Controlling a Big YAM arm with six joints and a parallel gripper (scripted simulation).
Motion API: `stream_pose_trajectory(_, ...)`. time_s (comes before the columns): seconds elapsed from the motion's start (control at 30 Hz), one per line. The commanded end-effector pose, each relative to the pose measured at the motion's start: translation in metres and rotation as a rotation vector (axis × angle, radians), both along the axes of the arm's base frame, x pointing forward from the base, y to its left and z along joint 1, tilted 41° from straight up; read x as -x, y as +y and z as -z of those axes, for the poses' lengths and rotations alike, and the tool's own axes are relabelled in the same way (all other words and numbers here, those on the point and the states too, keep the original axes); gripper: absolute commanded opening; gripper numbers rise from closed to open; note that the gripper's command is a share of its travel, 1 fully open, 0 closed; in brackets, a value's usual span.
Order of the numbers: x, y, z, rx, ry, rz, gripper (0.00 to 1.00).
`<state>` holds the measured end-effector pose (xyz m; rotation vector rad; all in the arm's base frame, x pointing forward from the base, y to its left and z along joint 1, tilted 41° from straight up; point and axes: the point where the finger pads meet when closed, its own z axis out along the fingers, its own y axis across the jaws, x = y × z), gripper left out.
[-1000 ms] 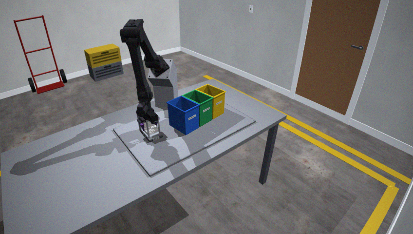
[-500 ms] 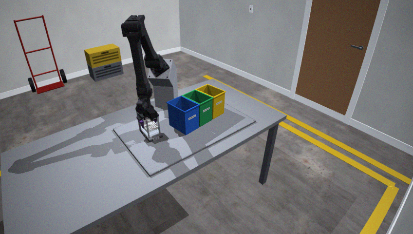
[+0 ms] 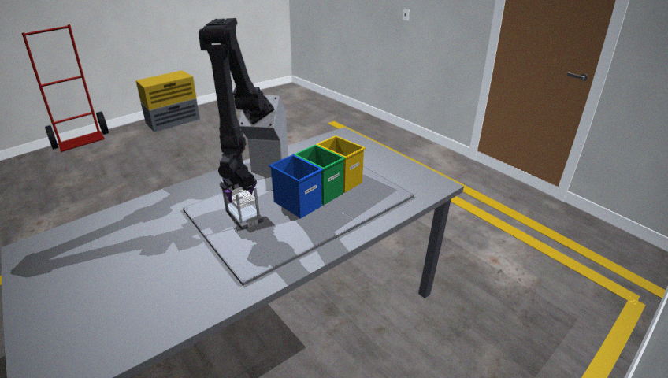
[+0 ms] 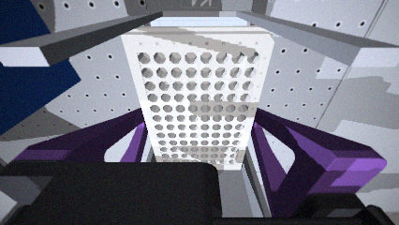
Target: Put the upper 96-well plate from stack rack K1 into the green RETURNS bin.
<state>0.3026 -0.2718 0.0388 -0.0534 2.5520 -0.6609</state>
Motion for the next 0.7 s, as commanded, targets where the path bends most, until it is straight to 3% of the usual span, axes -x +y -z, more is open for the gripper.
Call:
stream_pose_trajectory(0.0, 0.003, 0.007, -0.008, 0.007, 0.003, -0.012, 0.0)
stream_pose_trajectory(0.67, 0.017, 0.02, -0.032, 0.007, -0.001, -0.008, 0.0)
